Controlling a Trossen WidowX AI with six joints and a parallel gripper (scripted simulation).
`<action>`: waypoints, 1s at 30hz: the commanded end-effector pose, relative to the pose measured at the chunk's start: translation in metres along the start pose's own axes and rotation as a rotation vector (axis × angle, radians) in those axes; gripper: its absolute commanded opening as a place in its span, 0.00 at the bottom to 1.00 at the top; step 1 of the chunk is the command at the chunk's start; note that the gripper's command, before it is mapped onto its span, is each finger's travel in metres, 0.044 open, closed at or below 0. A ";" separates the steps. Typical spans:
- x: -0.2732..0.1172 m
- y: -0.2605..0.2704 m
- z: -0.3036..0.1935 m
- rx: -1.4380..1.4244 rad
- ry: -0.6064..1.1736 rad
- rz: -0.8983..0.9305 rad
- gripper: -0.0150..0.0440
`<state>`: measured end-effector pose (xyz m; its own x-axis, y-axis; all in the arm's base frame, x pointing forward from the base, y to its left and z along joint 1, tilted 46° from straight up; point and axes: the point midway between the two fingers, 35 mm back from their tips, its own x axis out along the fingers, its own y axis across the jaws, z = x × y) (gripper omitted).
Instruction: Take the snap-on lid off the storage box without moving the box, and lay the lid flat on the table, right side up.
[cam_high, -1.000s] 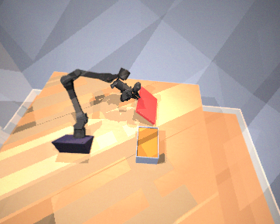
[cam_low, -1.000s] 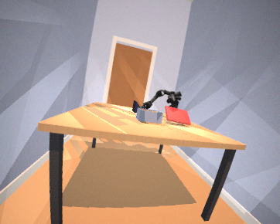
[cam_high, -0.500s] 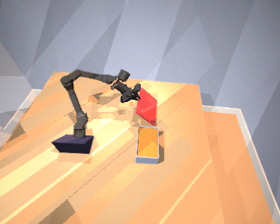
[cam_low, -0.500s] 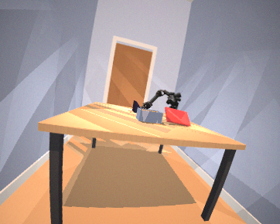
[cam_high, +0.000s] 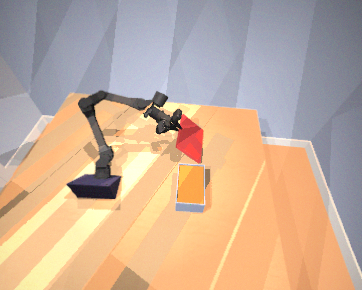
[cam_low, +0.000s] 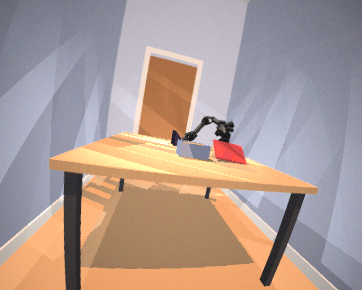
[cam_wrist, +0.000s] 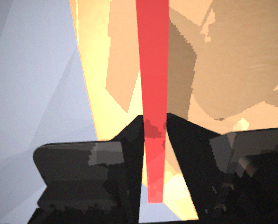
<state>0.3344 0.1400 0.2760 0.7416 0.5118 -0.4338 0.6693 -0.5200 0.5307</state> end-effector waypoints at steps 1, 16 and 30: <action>0.002 -0.001 0.000 0.000 -0.001 0.006 0.25; 0.009 -0.010 0.000 0.000 -0.001 0.006 0.25; 0.016 -0.019 0.000 0.001 0.000 0.006 0.25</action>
<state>0.3359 0.1526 0.2636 0.7571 0.4974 -0.4236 0.6521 -0.5359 0.5363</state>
